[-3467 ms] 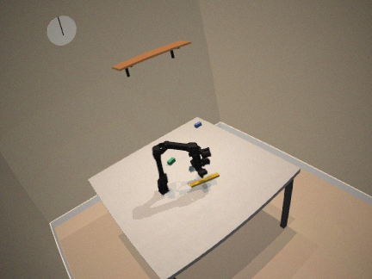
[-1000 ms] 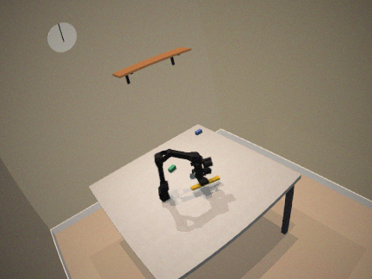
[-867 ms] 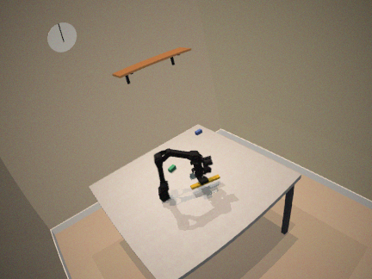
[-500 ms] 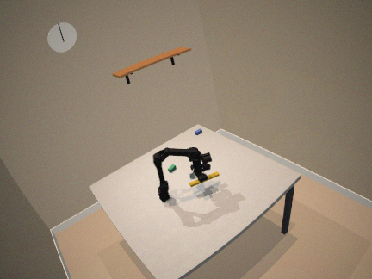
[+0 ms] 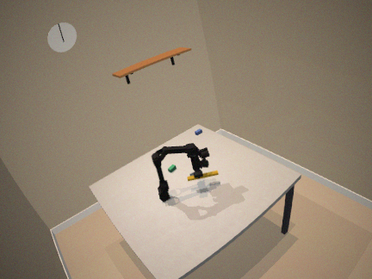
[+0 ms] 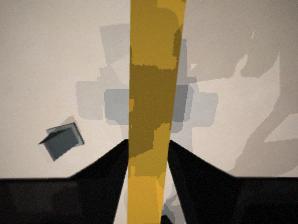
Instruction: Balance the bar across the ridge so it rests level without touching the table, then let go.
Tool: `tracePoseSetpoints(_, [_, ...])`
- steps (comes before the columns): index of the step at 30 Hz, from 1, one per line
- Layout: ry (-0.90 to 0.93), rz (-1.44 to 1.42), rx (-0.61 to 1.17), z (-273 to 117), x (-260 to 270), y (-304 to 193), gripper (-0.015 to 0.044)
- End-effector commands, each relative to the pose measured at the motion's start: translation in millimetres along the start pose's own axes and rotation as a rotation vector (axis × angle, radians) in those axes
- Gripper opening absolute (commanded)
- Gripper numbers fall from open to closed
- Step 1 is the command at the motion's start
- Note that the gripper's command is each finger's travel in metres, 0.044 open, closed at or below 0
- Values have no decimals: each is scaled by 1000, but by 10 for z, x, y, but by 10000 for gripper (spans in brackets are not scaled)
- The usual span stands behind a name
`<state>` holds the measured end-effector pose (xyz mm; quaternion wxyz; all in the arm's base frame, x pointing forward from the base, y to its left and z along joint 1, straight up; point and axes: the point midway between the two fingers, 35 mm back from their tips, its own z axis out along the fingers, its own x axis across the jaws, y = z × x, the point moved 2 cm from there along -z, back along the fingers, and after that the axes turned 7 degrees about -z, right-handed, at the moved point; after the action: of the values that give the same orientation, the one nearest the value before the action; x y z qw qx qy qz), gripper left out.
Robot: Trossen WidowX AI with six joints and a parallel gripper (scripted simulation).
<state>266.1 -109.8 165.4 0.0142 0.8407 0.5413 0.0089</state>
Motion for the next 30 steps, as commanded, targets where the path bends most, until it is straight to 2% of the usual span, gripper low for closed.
tracePoseSetpoints(1, [3,106,3,-3,127,-29,0])
tracePoseSetpoints(30, [10,960,13,-32,1221,-332,0])
